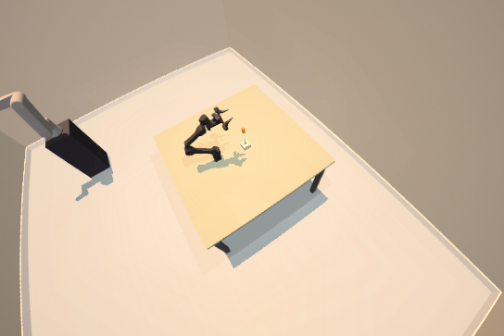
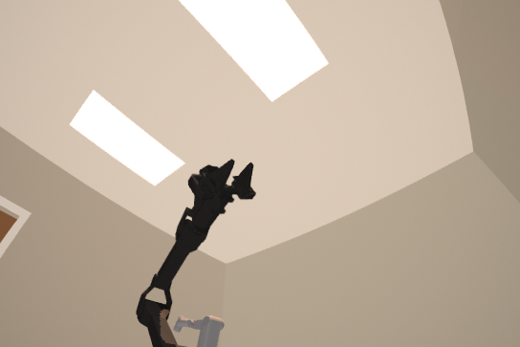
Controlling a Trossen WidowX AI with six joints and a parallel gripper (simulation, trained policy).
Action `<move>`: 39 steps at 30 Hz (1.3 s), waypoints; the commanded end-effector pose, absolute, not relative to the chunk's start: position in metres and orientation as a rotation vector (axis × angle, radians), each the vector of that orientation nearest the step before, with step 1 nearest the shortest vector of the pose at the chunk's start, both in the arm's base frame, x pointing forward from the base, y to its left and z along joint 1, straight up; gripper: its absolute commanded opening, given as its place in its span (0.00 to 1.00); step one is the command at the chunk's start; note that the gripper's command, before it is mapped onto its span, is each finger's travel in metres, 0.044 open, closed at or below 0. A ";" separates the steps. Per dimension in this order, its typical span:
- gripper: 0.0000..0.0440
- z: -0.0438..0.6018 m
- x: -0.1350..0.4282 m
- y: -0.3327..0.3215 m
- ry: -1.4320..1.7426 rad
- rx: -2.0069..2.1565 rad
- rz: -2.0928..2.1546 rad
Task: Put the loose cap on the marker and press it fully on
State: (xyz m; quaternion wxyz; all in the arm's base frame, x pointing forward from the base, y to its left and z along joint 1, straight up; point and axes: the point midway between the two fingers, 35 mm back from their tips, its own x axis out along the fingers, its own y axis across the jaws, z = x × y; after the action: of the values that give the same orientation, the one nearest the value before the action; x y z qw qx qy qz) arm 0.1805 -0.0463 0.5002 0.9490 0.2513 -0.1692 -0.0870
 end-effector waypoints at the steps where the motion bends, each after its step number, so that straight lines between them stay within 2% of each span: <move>1: 0.72 0.493 0.191 -0.044 -0.290 0.517 -0.171; 39: 0.73 0.414 0.261 -0.018 0.225 0.573 -0.156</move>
State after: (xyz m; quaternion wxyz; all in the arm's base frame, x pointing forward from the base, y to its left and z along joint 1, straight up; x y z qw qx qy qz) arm 0.2547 -0.0207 0.4204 0.9526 0.2794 0.0917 -0.0784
